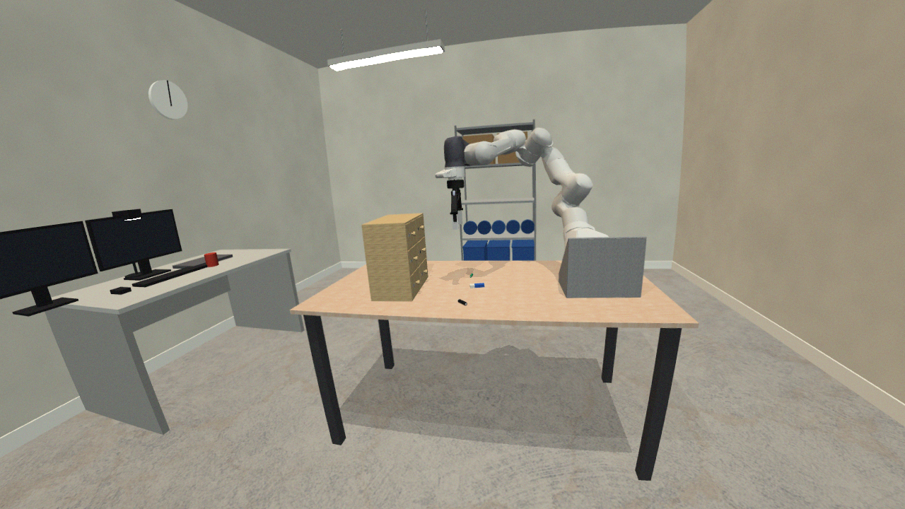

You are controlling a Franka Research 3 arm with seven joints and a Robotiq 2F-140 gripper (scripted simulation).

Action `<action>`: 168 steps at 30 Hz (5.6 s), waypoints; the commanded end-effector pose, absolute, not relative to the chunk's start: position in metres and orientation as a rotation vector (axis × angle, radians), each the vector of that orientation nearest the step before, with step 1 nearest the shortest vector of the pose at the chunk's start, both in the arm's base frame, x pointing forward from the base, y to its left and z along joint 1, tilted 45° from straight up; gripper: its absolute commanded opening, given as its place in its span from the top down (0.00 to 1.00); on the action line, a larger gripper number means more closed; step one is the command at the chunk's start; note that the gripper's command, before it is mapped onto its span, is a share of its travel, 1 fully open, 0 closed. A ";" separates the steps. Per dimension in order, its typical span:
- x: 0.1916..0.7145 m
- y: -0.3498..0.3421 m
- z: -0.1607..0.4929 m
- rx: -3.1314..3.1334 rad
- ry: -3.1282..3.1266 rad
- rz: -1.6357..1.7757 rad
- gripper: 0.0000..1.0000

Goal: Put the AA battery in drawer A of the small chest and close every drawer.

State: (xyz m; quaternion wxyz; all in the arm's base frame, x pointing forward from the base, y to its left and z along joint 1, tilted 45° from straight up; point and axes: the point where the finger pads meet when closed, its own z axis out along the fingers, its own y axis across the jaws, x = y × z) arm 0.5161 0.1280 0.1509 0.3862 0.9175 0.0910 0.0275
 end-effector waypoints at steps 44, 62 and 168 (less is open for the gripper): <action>0.473 0.104 0.174 2.336 0.288 0.187 0.00; 0.524 0.080 0.142 2.266 0.517 0.744 0.00; 0.640 0.056 0.093 2.088 0.730 1.284 0.80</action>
